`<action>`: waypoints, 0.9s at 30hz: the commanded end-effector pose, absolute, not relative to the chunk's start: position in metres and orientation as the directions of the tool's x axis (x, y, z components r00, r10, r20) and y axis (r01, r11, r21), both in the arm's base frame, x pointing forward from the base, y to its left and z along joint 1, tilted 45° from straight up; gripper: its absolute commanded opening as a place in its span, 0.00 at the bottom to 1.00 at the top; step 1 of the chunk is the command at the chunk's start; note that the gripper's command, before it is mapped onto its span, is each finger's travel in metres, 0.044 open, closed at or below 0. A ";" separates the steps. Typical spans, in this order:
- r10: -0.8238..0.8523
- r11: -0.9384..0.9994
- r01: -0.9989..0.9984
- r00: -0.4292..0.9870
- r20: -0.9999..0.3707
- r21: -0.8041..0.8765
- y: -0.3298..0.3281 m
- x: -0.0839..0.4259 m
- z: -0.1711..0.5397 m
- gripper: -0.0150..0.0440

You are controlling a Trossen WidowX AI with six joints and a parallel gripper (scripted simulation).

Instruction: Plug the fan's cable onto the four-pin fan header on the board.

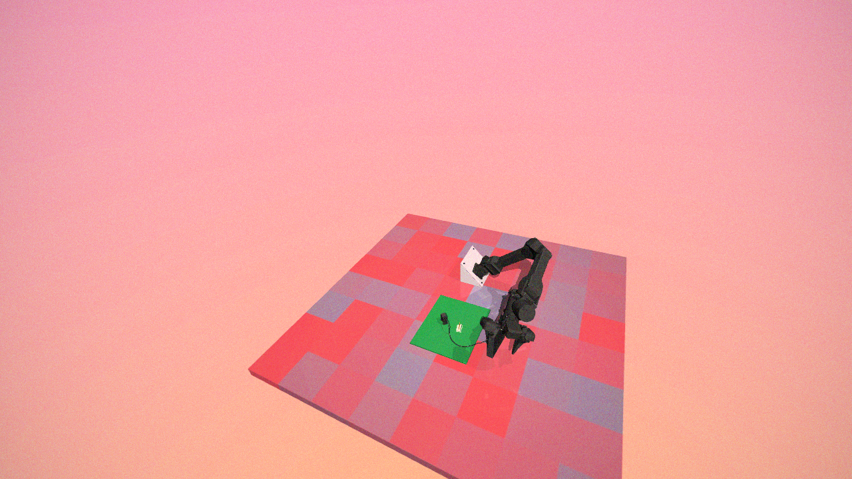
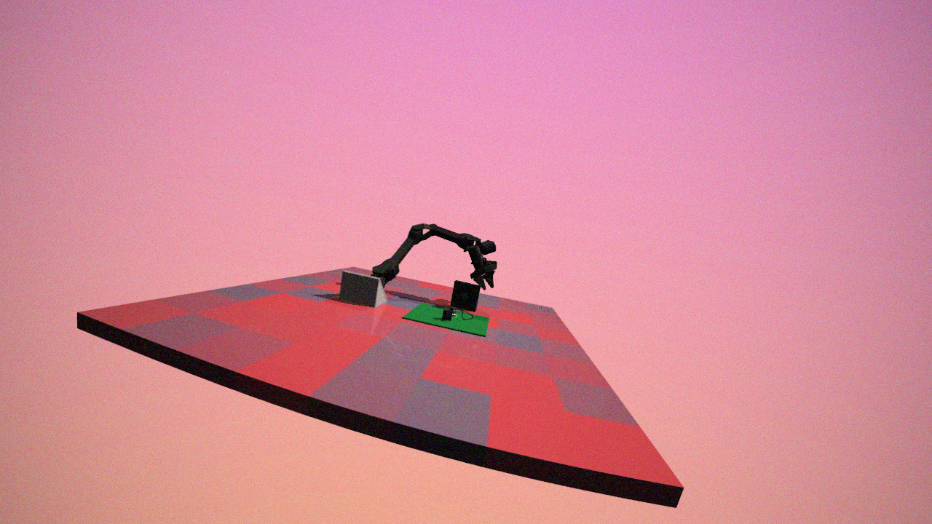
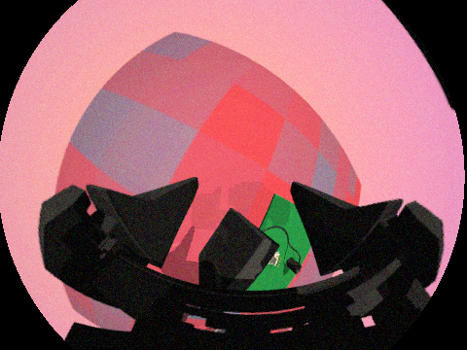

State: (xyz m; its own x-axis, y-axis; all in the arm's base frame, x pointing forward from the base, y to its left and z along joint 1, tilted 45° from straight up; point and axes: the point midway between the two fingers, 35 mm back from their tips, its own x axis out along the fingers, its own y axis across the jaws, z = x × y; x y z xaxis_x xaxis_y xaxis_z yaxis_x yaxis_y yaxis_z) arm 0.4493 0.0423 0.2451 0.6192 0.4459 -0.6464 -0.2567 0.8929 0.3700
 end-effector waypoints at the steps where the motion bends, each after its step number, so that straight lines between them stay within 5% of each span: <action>1: 0.406 0.811 0.151 0.550 -0.730 0.565 -0.019 0.446 0.206 1.00; 7: 0.406 0.506 0.639 0.416 -0.814 0.579 -0.076 0.421 0.160 1.00; 14: 0.468 -0.005 0.951 0.274 -0.840 0.308 -0.129 0.379 0.120 1.00; 22: 0.602 -0.522 0.822 0.166 -0.781 -0.228 -0.173 0.322 0.091 1.00; 27: 0.658 -0.625 0.655 0.148 -0.738 -0.426 -0.186 0.301 0.085 1.00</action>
